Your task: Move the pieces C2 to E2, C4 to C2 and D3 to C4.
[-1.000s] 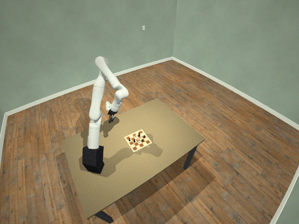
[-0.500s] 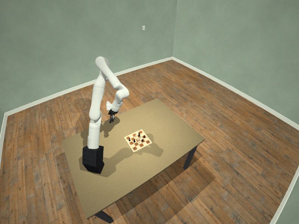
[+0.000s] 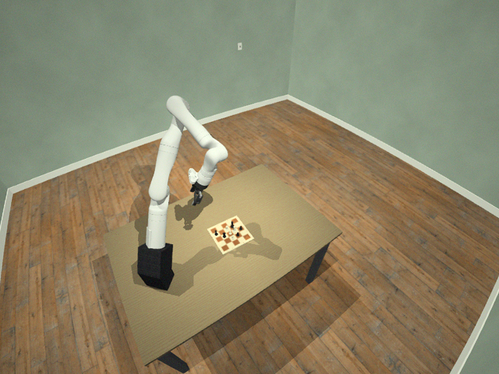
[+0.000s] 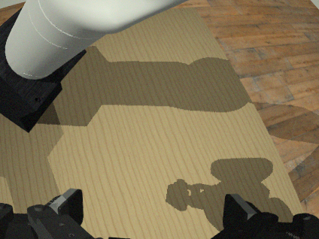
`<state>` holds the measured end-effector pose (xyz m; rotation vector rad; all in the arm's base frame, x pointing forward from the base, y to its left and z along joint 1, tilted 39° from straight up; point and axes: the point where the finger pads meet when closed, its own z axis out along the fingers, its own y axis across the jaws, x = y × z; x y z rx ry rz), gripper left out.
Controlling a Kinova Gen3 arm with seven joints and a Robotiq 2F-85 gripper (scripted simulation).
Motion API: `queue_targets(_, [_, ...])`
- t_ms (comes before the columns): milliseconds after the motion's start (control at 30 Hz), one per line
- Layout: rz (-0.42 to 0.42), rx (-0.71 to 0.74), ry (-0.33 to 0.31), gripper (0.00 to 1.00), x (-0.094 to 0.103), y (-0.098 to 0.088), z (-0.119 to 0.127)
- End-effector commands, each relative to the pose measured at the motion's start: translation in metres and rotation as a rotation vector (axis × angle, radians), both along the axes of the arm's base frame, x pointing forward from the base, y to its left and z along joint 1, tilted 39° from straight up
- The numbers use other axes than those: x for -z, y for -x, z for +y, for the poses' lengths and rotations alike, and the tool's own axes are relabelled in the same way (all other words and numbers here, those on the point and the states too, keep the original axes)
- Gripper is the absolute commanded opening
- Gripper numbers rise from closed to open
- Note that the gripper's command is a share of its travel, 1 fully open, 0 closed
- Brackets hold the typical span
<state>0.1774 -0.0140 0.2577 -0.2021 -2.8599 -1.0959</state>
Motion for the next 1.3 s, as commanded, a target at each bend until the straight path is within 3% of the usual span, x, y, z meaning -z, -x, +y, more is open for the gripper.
queue_targets(0, [0.014, -0.011, 0.016, 1.00, 0.002, -0.019, -0.015])
queue_targets(200, [0.033, -0.024, 0.060, 1.00, 0.002, -0.069, -0.047])
queue_targets(267, [0.033, -0.024, 0.060, 1.00, 0.002, -0.069, -0.047])
queue_targets(700, [0.057, -0.080, 0.163, 1.00, 0.014, -0.218, -0.094])
queue_targets(767, [0.057, -0.092, 0.177, 1.00, 0.019, -0.242, -0.096])
queue_targets(833, [0.057, -0.092, 0.177, 1.00, 0.019, -0.242, -0.096])
queue_targets(1067, [0.052, -0.134, 0.216, 1.00, 0.038, -0.322, -0.089])
queue_targets(1267, [0.042, -0.168, 0.238, 1.00, 0.057, -0.377, -0.071])
